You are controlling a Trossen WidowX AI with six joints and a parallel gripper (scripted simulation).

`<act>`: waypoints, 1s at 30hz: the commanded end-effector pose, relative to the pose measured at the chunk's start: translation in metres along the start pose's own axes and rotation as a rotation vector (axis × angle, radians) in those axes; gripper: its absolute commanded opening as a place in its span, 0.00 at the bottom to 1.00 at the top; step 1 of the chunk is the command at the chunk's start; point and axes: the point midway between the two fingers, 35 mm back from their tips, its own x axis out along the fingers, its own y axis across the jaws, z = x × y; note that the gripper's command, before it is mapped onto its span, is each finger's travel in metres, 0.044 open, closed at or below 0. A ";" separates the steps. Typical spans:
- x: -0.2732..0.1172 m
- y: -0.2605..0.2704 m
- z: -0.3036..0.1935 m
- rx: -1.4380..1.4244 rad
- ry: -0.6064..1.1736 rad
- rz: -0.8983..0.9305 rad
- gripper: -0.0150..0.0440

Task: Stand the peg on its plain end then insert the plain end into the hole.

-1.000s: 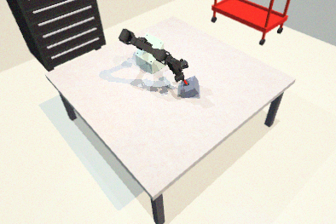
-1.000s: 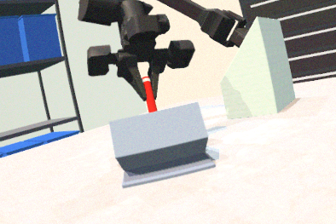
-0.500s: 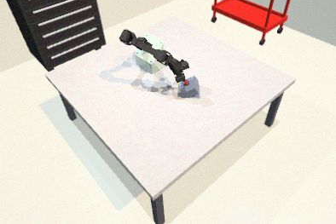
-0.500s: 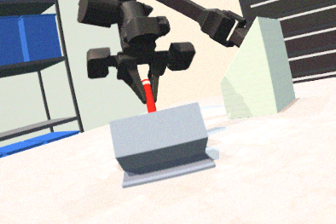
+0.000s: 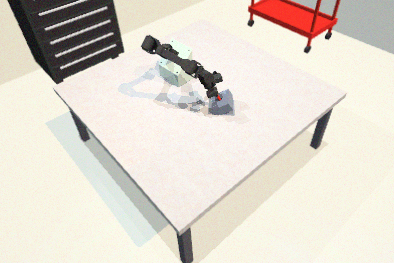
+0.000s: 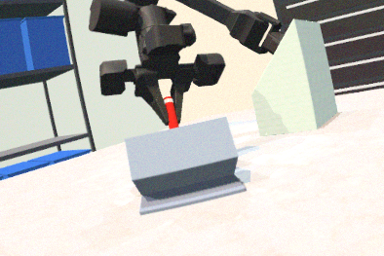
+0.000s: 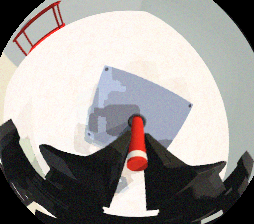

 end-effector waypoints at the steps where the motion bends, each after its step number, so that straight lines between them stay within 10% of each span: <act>1: 0.003 -0.001 0.001 -0.005 -0.006 -0.002 0.25; 30: 0.016 0.000 0.001 0.000 0.001 0.000 0.25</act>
